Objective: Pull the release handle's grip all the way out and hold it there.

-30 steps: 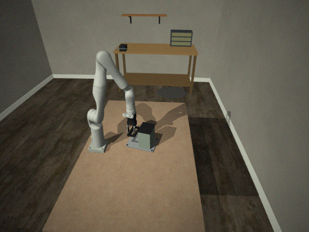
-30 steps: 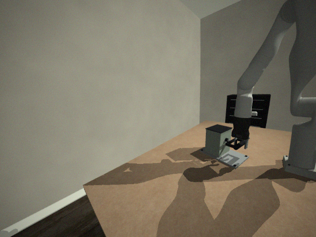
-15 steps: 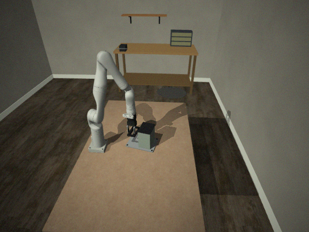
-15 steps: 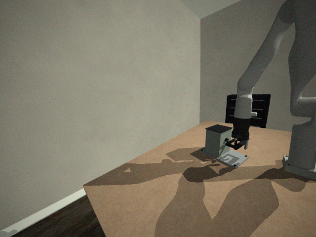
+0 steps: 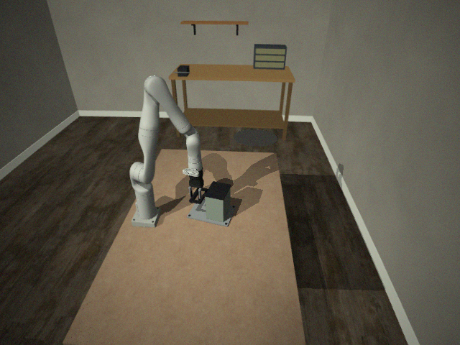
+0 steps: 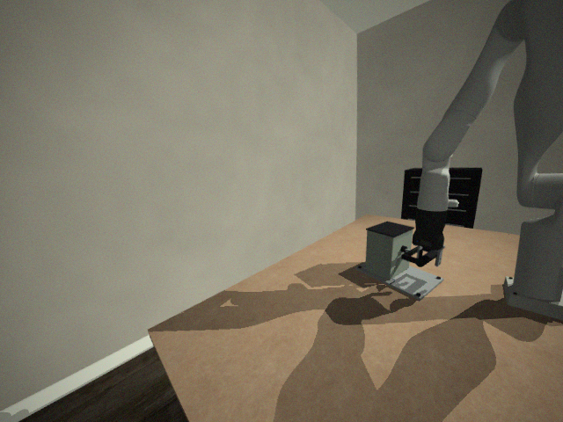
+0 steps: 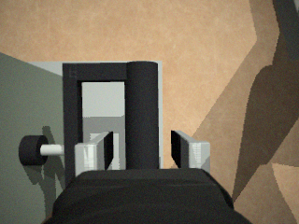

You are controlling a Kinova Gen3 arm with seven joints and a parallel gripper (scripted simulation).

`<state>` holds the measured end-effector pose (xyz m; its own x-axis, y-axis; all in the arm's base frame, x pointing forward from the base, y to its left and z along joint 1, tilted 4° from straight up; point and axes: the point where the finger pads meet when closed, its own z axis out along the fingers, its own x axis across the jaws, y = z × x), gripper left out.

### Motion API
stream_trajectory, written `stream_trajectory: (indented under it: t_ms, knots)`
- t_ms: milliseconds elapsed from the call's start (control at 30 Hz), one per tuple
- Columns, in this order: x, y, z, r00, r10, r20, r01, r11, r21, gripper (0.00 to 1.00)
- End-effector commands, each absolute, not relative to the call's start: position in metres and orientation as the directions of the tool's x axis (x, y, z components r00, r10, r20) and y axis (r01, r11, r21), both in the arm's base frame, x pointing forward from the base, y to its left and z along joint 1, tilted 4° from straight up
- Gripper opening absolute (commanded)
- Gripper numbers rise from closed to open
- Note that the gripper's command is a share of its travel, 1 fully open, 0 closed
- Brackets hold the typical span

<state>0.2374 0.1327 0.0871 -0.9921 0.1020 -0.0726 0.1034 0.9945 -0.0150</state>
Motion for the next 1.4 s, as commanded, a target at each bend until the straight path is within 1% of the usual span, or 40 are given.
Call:
stream_trajectory:
  t_ms: [0, 500, 533, 1367]
  knots:
    - [0.2376, 0.1329, 0.0873, -0.992, 0.102, -0.073, 0.103, 0.995, -0.014, 0.95]
    - [0.2376, 0.1329, 0.0873, -0.992, 0.102, -0.073, 0.103, 0.995, -0.014, 0.95]
    - [0.2376, 0.1329, 0.0873, -0.992, 0.102, -0.073, 0.103, 0.995, -0.014, 0.0]
    - [0.2376, 0.1329, 0.0873, -0.992, 0.102, -0.073, 0.103, 0.995, -0.014, 0.0]
